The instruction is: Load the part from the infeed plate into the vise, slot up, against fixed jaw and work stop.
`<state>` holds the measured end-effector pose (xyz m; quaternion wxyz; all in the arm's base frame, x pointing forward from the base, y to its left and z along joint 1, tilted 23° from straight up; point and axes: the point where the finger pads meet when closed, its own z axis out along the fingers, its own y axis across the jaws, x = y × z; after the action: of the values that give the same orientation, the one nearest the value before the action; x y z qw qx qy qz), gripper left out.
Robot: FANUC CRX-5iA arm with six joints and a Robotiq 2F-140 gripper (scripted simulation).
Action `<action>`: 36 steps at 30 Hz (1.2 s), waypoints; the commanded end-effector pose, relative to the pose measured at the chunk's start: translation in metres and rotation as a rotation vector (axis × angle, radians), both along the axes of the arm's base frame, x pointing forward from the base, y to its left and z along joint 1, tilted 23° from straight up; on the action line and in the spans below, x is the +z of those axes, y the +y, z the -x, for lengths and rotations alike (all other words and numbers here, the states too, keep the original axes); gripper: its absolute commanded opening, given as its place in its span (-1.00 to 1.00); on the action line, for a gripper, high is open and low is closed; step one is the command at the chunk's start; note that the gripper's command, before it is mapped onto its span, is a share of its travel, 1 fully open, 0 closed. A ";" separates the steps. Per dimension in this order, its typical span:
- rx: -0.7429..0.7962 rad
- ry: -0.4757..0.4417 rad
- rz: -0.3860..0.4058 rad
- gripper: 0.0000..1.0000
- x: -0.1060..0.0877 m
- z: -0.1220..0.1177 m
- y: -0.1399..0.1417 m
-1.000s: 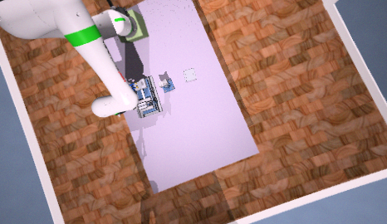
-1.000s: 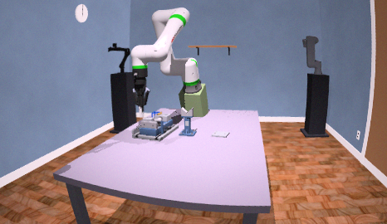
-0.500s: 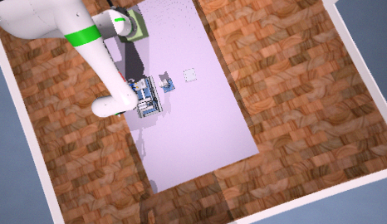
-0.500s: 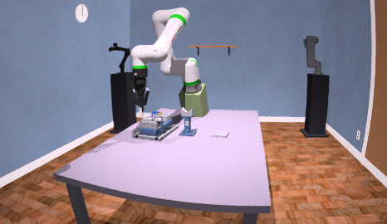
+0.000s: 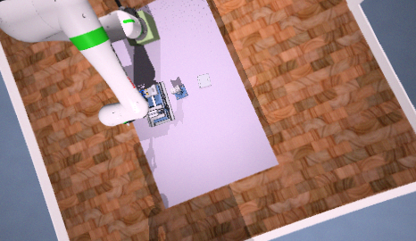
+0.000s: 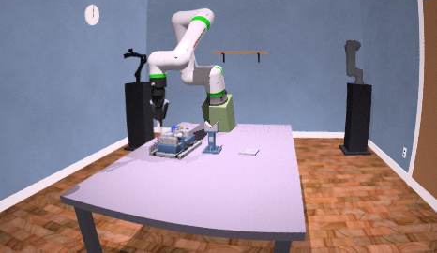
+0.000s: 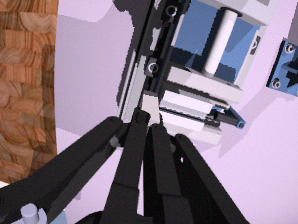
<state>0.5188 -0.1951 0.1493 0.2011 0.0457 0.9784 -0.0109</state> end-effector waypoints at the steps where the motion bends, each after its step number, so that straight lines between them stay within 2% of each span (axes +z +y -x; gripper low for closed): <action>1: 0.000 0.000 0.000 -1.00 0.000 0.000 0.000; 36: 0.000 0.000 0.000 -1.00 -0.008 -0.003 0.000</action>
<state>0.5221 -0.1954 0.1417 0.2011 0.0457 0.9784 -0.0109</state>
